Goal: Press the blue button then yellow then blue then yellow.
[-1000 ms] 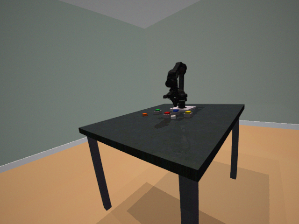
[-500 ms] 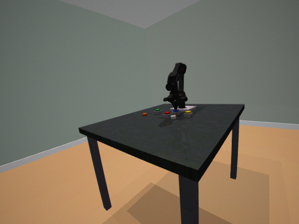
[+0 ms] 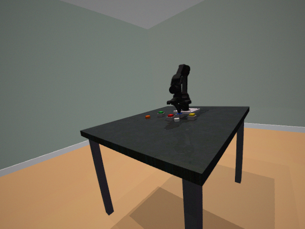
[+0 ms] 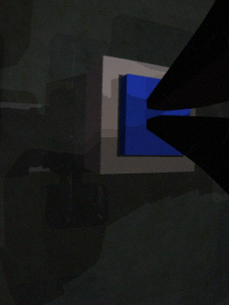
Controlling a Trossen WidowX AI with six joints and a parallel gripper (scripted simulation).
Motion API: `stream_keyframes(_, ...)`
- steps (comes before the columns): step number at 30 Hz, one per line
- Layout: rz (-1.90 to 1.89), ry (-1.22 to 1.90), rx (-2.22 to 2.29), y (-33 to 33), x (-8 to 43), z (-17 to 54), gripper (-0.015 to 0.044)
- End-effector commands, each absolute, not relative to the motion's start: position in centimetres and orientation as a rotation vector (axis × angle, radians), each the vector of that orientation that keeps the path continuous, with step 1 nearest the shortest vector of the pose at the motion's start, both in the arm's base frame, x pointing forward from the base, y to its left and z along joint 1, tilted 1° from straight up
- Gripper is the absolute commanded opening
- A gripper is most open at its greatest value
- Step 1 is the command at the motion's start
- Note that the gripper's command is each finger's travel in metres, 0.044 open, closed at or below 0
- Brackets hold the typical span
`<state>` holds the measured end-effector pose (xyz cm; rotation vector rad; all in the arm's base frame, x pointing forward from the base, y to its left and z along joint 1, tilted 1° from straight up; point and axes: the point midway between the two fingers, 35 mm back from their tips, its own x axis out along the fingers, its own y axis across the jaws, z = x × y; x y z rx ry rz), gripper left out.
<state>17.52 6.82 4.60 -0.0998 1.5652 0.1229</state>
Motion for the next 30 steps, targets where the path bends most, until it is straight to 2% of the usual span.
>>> stream_keyframes(1,0.124,1.572,-0.096,6.8,17.4,4.5,0.0020)
stream_keyframes(15,0.124,1.572,-0.096,6.8,17.4,8.1,0.0020)
stream_keyframes(21,0.124,1.572,-0.096,6.7,17.4,13.9,0.0020)
stream_keyframes(26,0.124,1.572,-0.096,6.7,17.4,14.1,0.0020)
stream_keyframes(30,0.130,1.571,-0.100,9.7,18.5,14.4,0.0020)
